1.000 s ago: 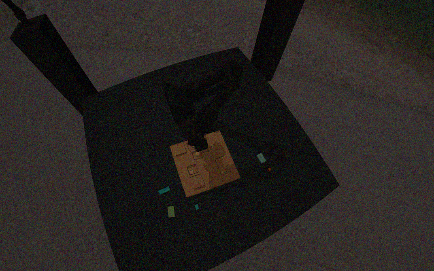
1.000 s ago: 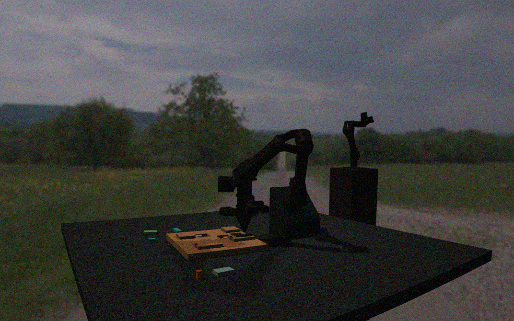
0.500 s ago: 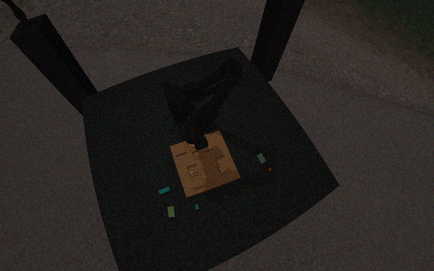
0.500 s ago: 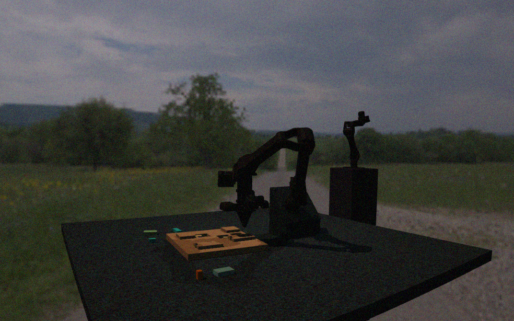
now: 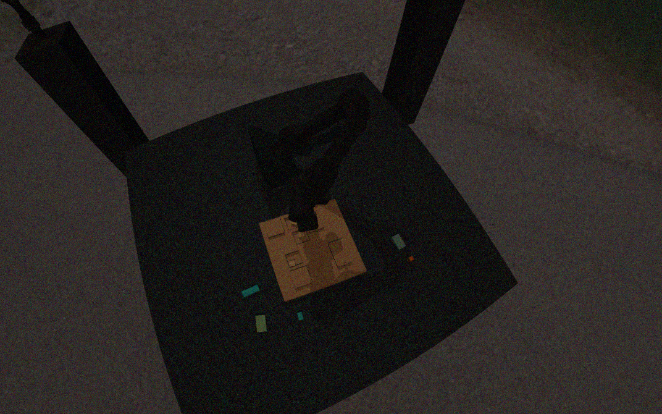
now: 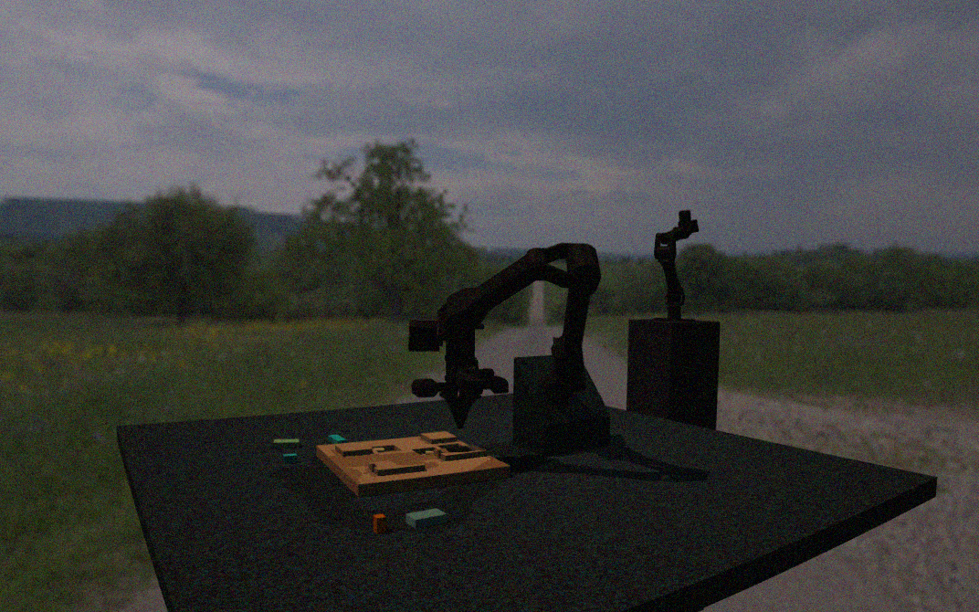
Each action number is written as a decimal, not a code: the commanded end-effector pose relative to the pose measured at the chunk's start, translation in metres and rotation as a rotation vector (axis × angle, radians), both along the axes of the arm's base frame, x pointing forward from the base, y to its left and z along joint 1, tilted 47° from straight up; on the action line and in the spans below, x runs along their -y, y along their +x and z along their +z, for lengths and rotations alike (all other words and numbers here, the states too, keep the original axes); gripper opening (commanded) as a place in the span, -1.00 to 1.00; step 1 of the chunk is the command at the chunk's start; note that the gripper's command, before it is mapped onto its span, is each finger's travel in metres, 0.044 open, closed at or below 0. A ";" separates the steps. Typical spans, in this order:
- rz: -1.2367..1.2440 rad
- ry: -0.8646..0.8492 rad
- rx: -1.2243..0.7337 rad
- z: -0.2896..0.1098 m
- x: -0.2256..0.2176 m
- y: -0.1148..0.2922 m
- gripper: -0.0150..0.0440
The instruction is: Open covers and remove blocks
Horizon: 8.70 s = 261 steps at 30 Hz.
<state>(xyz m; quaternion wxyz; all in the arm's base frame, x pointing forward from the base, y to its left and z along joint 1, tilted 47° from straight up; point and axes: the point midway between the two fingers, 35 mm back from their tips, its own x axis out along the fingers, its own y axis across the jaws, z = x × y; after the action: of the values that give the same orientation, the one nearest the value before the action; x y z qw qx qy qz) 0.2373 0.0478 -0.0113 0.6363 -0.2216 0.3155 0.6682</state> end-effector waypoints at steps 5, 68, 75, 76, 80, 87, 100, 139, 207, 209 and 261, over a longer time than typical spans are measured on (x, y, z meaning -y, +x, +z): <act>-0.202 -0.043 -0.186 0.015 -0.009 0.038 -0.49; -0.995 -0.110 -1.014 0.073 -0.091 0.130 -0.49; -0.995 -0.110 -1.014 0.068 -0.096 0.129 -0.49; -0.995 -0.110 -1.014 0.067 -0.097 0.129 -0.49; -0.995 -0.110 -1.014 0.065 -0.100 0.129 -0.49; -0.995 -0.109 -1.014 0.060 -0.105 0.128 -0.49; -0.994 -0.108 -1.015 0.051 -0.114 0.127 -0.49; -0.994 -0.109 -1.015 0.020 -0.095 0.120 -0.49; -0.995 -0.110 -1.012 -0.027 -0.054 0.156 -0.49; -0.995 -0.110 -1.012 -0.028 -0.053 0.159 -0.49; -1.064 -0.123 -1.088 -0.004 -0.012 0.167 -0.49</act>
<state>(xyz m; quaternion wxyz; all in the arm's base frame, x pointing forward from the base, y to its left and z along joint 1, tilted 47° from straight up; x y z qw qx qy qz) 0.4093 0.0629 -0.0145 0.6239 0.2653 0.6751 0.2908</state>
